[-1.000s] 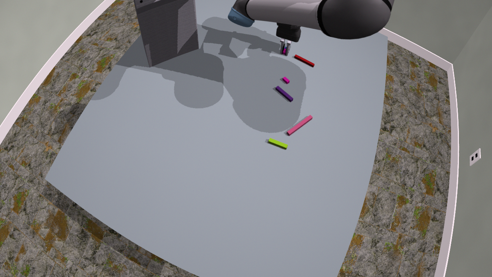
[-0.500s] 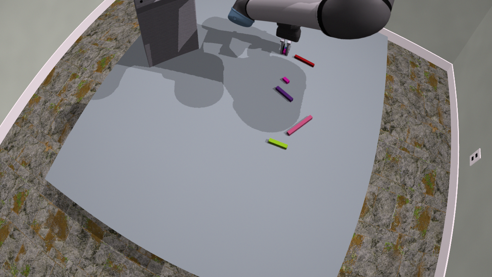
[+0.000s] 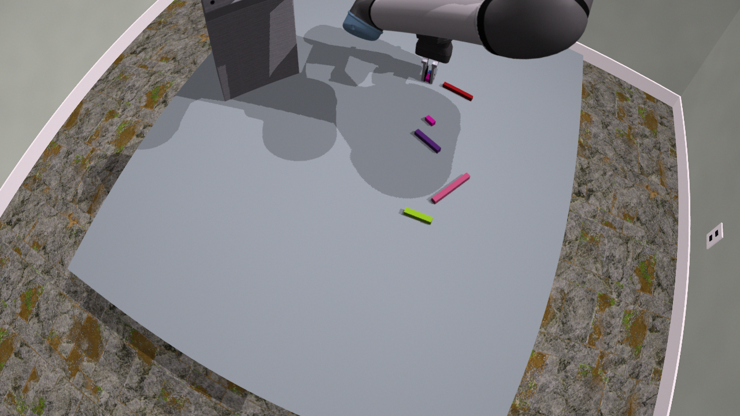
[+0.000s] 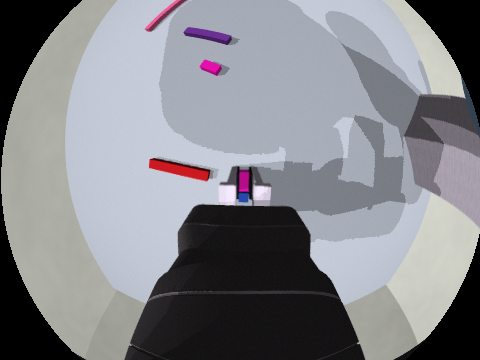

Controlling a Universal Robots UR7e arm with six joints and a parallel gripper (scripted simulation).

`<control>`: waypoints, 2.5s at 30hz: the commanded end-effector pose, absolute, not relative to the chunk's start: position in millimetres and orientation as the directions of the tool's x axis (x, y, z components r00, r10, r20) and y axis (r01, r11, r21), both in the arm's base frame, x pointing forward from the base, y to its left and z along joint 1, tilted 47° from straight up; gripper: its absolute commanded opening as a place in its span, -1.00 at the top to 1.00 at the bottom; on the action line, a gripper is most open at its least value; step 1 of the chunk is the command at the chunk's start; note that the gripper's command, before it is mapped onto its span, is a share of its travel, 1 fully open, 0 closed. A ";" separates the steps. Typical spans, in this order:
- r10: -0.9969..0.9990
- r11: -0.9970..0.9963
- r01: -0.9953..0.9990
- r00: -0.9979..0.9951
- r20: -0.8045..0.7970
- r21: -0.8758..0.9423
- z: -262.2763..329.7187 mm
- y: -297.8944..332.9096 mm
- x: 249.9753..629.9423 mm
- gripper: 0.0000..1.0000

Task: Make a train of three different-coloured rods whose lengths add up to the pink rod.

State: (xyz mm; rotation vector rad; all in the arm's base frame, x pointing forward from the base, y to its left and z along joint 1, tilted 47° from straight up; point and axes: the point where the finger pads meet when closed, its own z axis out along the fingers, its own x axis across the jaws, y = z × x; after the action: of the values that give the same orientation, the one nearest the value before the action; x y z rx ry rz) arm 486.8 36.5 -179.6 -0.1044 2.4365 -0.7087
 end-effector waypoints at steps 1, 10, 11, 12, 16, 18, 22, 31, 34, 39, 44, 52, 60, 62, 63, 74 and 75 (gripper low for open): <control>-0.230 0.855 0.087 -0.821 -0.523 -0.511 -179.8 36.3 487.2 0.52; -0.230 0.855 0.087 -0.821 -0.523 -0.511 -179.8 36.3 487.2 0.16; -0.230 0.855 0.087 -0.821 -0.523 -0.511 -179.8 36.3 487.2 0.16; -0.230 0.855 0.087 -0.821 -0.523 -0.511 -179.8 36.3 487.2 0.16; -0.230 0.855 0.087 -0.821 -0.523 -0.511 -179.8 36.3 487.2 -0.07; -0.230 0.855 0.087 -0.821 -0.523 -0.511 -179.8 36.3 487.2 -0.07; -0.230 0.855 0.087 -0.821 -0.523 -0.511 -179.8 36.3 487.2 -0.07; -0.231 0.855 0.085 -0.821 -0.522 -0.512 -176.5 38.9 484.1 -0.07; -0.231 0.855 0.085 -0.821 -0.522 -0.512 -171.0 42.7 479.4 -0.07; -0.231 0.855 0.085 -0.821 -0.522 -0.512 -154.2 54.0 465.5 -0.07; -0.231 0.855 0.085 -0.821 -0.522 -0.512 -135.4 66.8 449.8 -0.07; -0.231 0.855 0.085 -0.821 -0.522 -0.512 -120.7 76.7 437.6 -0.07; -0.231 0.855 0.086 -0.820 -0.523 -0.512 -117.4 78.9 435.6 -1.00; -0.230 0.855 0.087 -0.820 -0.523 -0.511 -117.7 78.6 436.1 -1.00; -0.230 0.855 0.087 -0.820 -0.523 -0.511 -117.7 78.6 436.1 -1.00; -0.230 0.855 0.087 -0.820 -0.523 -0.511 -118.2 78.4 436.4 -1.00; -0.230 0.855 0.087 -0.820 -0.523 -0.511 -118.2 78.4 436.4 -1.00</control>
State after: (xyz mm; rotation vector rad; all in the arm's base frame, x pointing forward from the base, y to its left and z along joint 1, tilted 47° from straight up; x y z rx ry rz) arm 436.1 78.2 -118.5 -0.1045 2.4364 -0.7082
